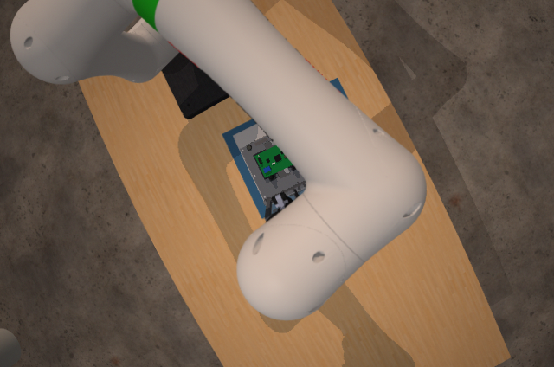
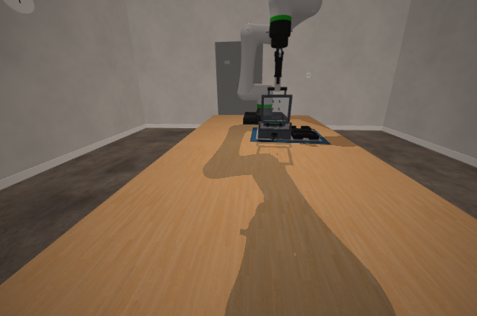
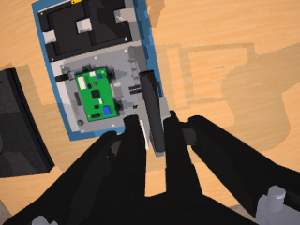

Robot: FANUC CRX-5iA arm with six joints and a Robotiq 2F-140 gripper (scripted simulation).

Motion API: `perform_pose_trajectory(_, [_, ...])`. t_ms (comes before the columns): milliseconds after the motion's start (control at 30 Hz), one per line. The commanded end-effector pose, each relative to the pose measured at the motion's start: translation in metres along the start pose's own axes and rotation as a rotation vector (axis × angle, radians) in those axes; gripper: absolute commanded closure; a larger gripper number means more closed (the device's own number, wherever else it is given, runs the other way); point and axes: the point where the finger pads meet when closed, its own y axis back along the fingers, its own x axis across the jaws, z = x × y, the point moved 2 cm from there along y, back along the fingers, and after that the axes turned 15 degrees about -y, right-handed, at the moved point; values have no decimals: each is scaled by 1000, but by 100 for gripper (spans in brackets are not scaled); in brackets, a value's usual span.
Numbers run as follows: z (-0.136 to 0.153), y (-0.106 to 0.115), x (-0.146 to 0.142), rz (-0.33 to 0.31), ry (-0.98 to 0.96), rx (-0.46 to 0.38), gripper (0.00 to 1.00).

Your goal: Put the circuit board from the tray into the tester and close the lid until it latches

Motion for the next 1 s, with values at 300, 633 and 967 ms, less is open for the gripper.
perform_pose_trajectory(300, [2,1,-8,-1,0,0,100])
perform_pose_trajectory(633, [5,2,-18,-1,0,0,100])
perform_pose_trajectory(967, [7,3,-27,-1,0,0,100])
